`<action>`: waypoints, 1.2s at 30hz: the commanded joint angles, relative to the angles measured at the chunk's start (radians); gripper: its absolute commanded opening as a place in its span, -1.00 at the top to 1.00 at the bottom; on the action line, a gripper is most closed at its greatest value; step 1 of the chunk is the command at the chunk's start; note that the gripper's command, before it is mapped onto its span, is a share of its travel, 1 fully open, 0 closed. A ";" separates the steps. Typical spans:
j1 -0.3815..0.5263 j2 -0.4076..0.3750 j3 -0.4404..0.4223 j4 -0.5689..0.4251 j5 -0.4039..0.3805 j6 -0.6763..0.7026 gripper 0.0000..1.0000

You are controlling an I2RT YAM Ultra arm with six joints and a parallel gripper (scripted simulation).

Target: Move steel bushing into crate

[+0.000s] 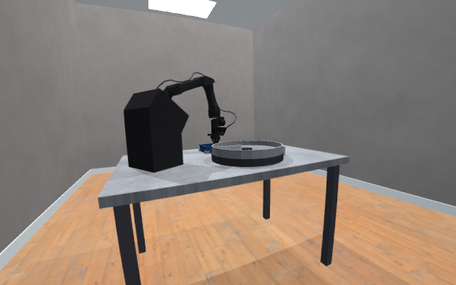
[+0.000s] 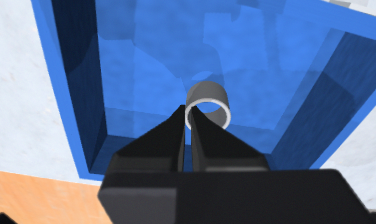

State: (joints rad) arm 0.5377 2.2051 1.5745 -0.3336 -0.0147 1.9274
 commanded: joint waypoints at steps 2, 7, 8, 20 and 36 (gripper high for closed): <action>-0.016 -0.014 0.030 -0.017 0.005 -0.007 1.00; -0.017 -0.004 0.028 -0.011 0.003 -0.008 1.00; -0.017 -0.004 0.028 -0.011 0.003 -0.008 1.00; -0.020 0.005 -0.011 0.023 -0.002 -0.011 1.00; -0.021 -0.006 -0.022 0.019 -0.001 -0.011 1.00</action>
State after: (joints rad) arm 0.5304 2.2147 1.5745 -0.3195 -0.0166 1.9232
